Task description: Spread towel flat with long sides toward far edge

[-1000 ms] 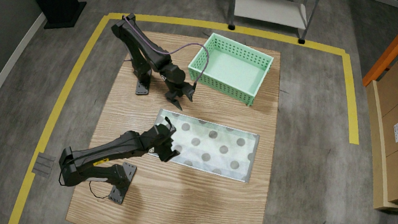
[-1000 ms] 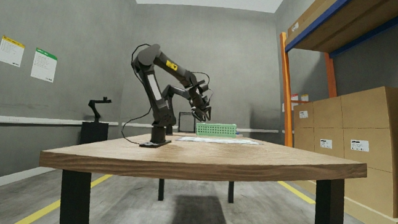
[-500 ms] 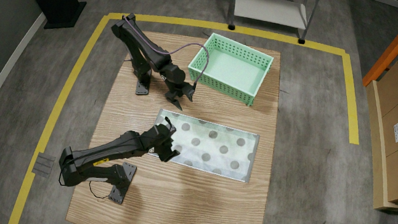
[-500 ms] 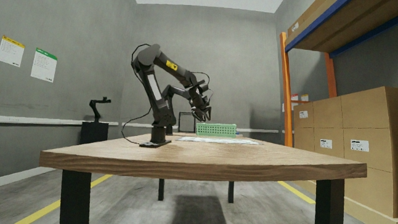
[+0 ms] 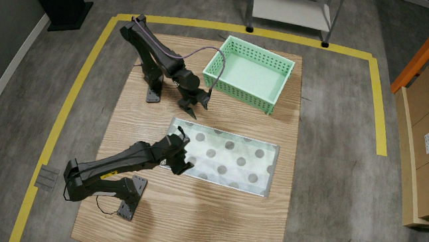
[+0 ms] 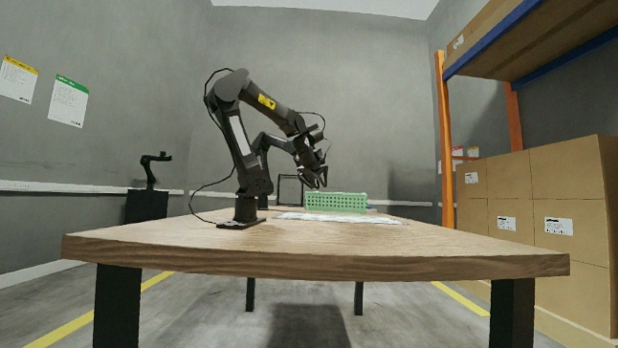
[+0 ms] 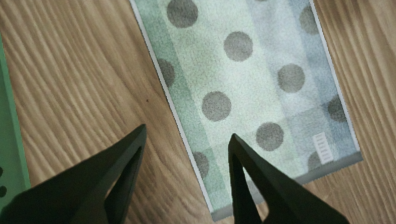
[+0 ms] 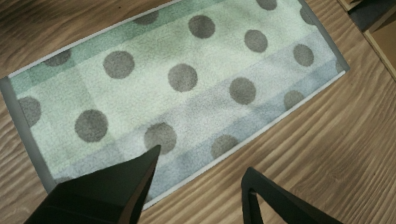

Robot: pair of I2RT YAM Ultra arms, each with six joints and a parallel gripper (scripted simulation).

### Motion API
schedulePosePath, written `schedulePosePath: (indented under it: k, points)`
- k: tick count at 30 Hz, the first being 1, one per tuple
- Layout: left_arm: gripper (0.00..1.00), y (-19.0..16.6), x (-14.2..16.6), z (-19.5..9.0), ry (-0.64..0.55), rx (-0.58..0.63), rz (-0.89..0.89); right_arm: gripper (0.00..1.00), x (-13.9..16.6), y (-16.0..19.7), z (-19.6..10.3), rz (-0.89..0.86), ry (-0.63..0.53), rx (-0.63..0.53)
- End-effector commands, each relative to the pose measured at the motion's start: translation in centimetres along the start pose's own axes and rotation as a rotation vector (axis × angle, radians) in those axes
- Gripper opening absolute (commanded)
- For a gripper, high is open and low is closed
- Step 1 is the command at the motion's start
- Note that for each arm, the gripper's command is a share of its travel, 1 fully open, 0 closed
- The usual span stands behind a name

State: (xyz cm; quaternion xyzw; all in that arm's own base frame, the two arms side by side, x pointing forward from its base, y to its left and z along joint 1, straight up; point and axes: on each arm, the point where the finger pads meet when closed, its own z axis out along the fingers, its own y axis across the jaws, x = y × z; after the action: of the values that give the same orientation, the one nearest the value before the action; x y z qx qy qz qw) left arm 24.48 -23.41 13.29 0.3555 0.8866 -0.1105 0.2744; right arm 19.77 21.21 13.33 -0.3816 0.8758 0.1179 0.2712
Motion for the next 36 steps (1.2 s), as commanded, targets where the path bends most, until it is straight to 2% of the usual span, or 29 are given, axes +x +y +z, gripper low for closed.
schedulePosePath:
  k: [1, 9, 10, 13, 14, 16, 18, 19, 23, 29, 32, 35, 36]
  points:
    - [0.64, 0.4, -1.6, -1.3, -0.046, -0.008, -0.007, 0.64, -1.6, -0.3, -1.1, 0.012, -0.048, 0.007]
    - [0.64, 0.4, -1.6, -1.3, -0.046, -0.008, -0.007, 0.64, -1.6, -0.3, -1.1, 0.012, -0.048, 0.007]
    - [0.64, 0.3, -1.7, -1.6, -0.020, -0.001, -0.002, 0.64, -0.3, 0.0, -0.2, 0.000, -0.011, 0.000]
    - [0.64, 0.1, -3.2, -4.3, -0.038, 0.000, -0.002, 0.64, -0.3, 0.0, -0.2, 0.000, -0.011, 0.000]
    - [0.64, 1.1, -2.7, -4.7, -0.039, -0.033, -0.043, 0.64, 1.0, -1.0, -0.5, 0.043, 0.005, 0.033]
    - [0.64, 2.2, -1.7, -5.4, -0.040, -0.071, -0.098, 0.64, 1.8, -2.3, -1.3, 0.098, 0.005, 0.071]
    - [0.64, 2.2, -1.7, -5.4, -0.040, -0.071, -0.098, 0.64, 1.8, -2.3, -1.3, 0.098, 0.005, 0.071]
    - [0.64, 2.7, 0.4, -4.8, 0.002, -0.091, -0.125, 0.64, 0.5, -3.0, -2.6, 0.125, -0.038, 0.090]
    - [0.64, 4.9, 2.3, -6.3, 0.000, -0.167, -0.234, 0.64, 3.6, -5.3, -3.3, 0.235, 0.002, 0.166]
    - [0.64, 8.3, 4.4, -9.1, -0.026, -0.280, -0.399, 0.64, 4.5, -9.2, -6.7, 0.397, -0.039, 0.283]
    - [0.64, 9.9, 6.7, -9.7, -0.004, -0.332, -0.473, 0.64, 5.6, -10.8, -7.8, 0.464, -0.039, 0.324]
    - [0.64, 10.2, 7.1, -9.9, -0.002, -0.315, -0.459, 0.64, 6.0, -11.4, -8.2, 0.491, -0.040, 0.344]
    - [0.64, 10.9, 6.3, -11.2, -0.041, -0.317, -0.456, 0.64, 6.3, -12.1, -8.6, 0.518, -0.040, 0.363]
